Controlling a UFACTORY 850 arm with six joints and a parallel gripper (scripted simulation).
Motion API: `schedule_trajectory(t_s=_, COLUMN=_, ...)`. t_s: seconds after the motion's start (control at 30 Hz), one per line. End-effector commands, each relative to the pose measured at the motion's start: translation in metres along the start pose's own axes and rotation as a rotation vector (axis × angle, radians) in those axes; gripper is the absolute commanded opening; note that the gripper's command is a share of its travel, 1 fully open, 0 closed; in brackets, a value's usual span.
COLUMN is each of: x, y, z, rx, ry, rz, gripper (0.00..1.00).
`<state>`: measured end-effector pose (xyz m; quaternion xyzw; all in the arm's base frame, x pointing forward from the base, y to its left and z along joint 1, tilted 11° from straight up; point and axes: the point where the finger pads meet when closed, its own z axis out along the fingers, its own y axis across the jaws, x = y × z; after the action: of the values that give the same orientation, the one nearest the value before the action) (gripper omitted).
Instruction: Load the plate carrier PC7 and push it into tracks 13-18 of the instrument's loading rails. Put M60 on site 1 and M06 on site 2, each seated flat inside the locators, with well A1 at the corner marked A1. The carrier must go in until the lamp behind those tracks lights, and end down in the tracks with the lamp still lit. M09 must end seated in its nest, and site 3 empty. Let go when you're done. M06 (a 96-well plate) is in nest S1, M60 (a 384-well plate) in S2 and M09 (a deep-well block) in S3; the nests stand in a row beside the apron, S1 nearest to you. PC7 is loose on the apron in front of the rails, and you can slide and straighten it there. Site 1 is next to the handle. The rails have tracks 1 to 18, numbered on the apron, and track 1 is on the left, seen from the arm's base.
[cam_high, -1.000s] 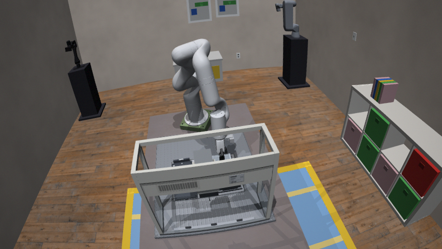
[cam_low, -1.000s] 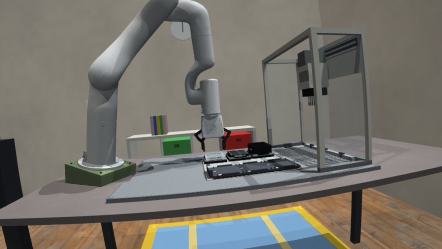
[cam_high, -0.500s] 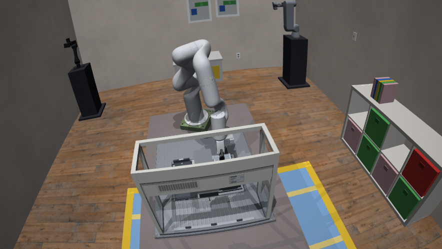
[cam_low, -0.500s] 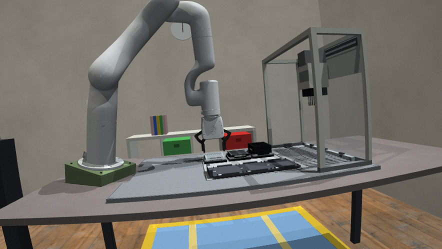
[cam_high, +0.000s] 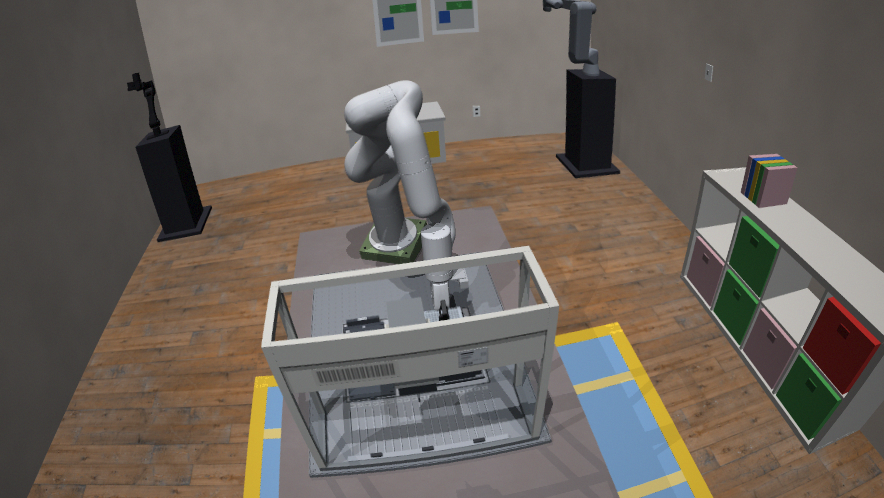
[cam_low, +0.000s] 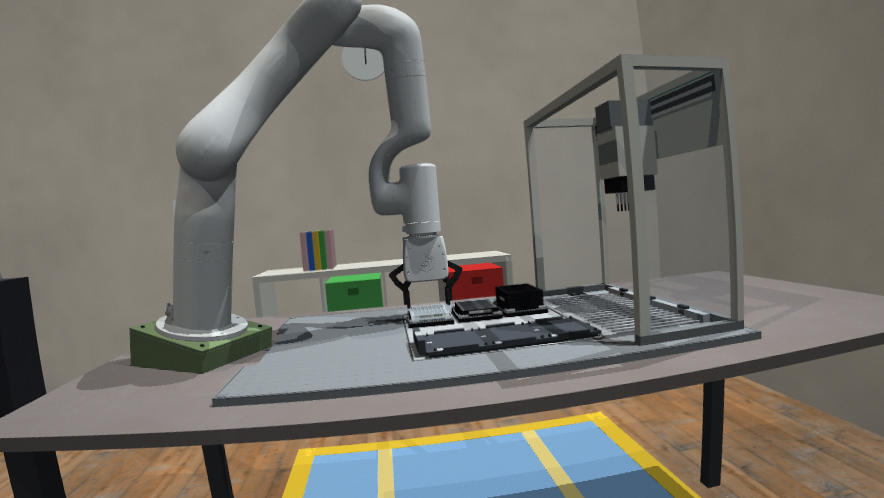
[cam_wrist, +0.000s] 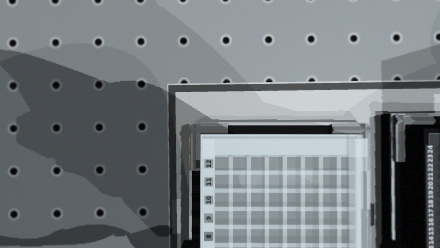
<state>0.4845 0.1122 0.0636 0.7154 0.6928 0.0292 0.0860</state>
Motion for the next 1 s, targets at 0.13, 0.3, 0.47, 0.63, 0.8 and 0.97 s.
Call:
schedule_trajectory(t_s=0.13, x=0.0002, y=0.0006, z=0.0049, rx=-0.003, ry=0.0, rz=0.0, gripper=1.0)
schedule_trajectory(t_s=0.3, x=0.0002, y=0.0007, z=0.0082, rx=-0.003, ry=0.0, rz=0.0, gripper=1.0)
schedule_trajectory(t_s=0.47, x=0.0002, y=0.0007, z=0.0116, rx=-0.003, ry=0.0, rz=0.0, gripper=1.0)
schedule_trajectory(t_s=0.63, x=0.0002, y=0.0006, z=0.0129, rx=-0.003, ry=0.0, rz=0.0, gripper=1.0)
schedule_trajectory(t_s=0.8, x=0.0002, y=0.0006, z=0.0129, rx=-0.003, ry=0.0, rz=0.0, gripper=1.0)
schedule_trajectory(t_s=0.97, x=0.0002, y=0.0007, z=0.0129, rx=-0.003, ry=0.0, rz=0.0, gripper=1.0)
